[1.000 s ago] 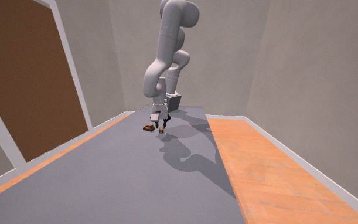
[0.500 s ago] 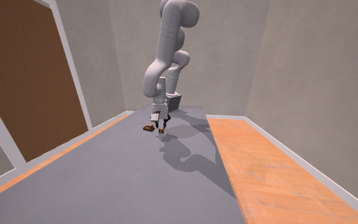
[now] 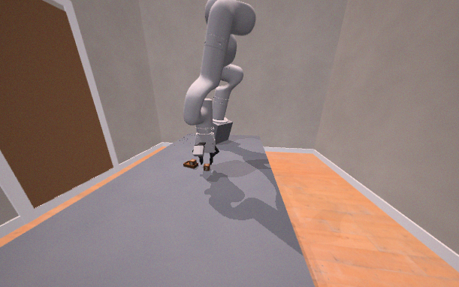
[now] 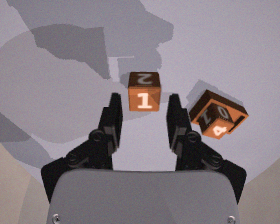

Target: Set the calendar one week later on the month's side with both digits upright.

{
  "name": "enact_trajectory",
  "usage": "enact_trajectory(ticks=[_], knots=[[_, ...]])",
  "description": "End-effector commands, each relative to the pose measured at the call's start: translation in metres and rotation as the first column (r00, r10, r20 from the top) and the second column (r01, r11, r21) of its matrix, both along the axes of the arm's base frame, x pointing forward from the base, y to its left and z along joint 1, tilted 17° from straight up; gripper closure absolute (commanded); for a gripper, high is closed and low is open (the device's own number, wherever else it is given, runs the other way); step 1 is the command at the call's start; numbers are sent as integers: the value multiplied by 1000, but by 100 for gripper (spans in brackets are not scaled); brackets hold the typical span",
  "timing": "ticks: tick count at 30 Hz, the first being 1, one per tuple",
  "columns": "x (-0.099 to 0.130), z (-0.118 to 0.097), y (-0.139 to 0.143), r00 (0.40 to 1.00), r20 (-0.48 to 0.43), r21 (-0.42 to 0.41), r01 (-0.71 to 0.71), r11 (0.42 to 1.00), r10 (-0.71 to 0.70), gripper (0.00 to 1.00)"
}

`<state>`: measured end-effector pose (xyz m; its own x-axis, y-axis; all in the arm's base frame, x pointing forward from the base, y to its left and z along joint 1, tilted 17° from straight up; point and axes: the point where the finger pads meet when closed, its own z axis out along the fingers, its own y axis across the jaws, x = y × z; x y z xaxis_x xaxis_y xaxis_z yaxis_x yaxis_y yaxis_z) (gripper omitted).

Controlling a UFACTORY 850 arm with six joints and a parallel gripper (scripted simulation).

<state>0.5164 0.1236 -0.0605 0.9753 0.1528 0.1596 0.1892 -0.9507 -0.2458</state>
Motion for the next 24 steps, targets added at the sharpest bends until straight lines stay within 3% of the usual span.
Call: enact_trajectory(ticks=[1, 24], knots=[[1, -2, 1, 1000, 1, 0, 0, 1000, 0, 53], [4, -24, 7, 1000, 1, 0, 0, 1000, 0, 53]])
